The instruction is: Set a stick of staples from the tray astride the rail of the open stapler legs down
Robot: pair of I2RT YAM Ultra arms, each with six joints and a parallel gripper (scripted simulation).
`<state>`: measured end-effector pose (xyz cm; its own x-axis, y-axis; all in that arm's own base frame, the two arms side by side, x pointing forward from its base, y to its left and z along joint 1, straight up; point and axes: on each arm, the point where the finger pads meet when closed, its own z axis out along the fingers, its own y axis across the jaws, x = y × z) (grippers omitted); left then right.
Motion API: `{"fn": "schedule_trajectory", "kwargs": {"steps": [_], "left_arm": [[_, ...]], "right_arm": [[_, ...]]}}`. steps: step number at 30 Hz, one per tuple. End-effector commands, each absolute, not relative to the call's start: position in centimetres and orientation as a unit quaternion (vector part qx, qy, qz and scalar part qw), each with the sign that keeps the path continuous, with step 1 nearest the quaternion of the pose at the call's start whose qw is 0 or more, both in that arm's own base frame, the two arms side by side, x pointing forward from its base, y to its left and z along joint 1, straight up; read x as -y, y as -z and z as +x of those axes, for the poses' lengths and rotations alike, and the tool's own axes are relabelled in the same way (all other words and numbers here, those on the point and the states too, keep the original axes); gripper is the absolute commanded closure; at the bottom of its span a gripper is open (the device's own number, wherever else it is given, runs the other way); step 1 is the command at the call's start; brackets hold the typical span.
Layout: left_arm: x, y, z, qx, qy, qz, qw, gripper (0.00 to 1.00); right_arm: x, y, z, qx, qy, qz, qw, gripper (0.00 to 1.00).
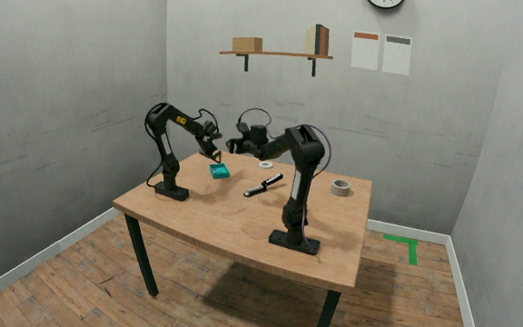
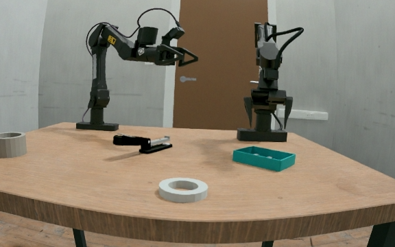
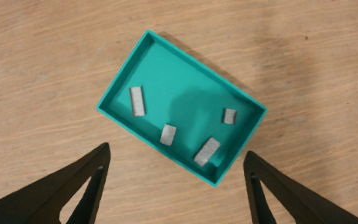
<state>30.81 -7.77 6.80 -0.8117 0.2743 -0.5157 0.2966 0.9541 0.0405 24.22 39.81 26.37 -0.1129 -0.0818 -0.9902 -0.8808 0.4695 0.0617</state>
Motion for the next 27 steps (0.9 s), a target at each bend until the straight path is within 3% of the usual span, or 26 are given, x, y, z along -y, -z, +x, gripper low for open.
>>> {"fn": "schedule_trajectory", "kwargs": {"steps": [1, 13, 27], "left_arm": [[7.9, -8.4, 31.4, -0.944, 0.026, 0.155, 0.291, 0.00], [7.5, -7.5, 30.6, -0.950, 0.009, 0.171, 0.262, 0.00], [4.9, -5.2, 29.3, -0.933, -0.109, 0.343, -0.010, 0.00]], "right_arm": [[-39.4, -26.4, 23.4, -0.658, -0.359, -0.366, 0.551, 0.00], [-39.4, -26.4, 23.4, -0.658, -0.359, -0.366, 0.551, 0.00], [-39.4, -26.4, 23.4, -0.658, -0.359, -0.366, 0.551, 0.00]]}}
